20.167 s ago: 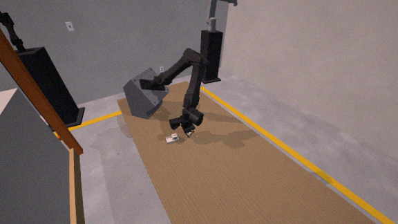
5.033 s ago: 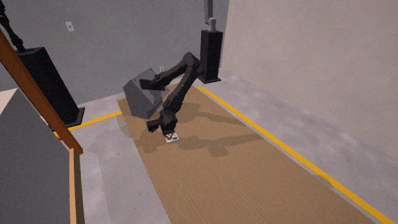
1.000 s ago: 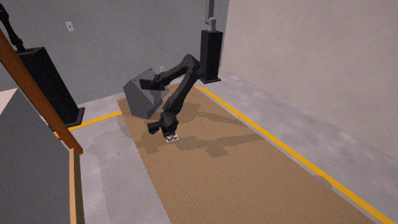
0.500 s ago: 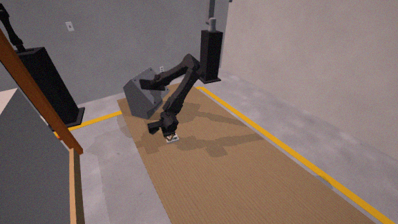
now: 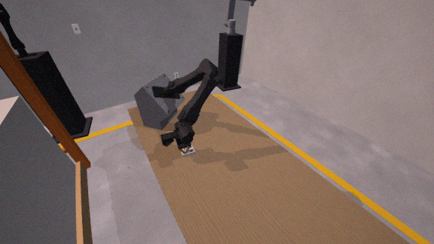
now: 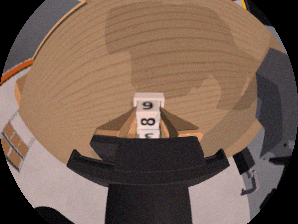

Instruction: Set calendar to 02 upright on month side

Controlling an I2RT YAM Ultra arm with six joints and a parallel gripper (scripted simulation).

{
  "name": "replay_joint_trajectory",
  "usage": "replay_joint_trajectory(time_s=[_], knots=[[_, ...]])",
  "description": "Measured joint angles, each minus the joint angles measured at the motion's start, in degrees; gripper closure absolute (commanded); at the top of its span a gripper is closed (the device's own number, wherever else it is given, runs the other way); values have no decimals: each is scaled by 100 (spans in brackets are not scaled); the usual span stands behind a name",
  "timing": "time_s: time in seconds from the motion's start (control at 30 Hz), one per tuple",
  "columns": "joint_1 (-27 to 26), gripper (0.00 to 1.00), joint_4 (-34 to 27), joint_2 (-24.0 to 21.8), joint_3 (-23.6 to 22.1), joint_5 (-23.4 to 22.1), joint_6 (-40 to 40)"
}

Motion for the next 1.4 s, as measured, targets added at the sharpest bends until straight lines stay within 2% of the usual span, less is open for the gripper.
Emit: replay_joint_trajectory(time_s=[0.3,0.33,0.47,0.5,0.77,0.8,1.4], knots=[[0,74,0,0,0,0,0],[0,71,0,0,0,0,0],[0,71,0,0,0,0,0],[0,67,0,0,0,0,0],[0,59,0,0,0,0,2],[0,55,0,0,0,0,2],[-2,55,-74,-46,0,-11,-44]])
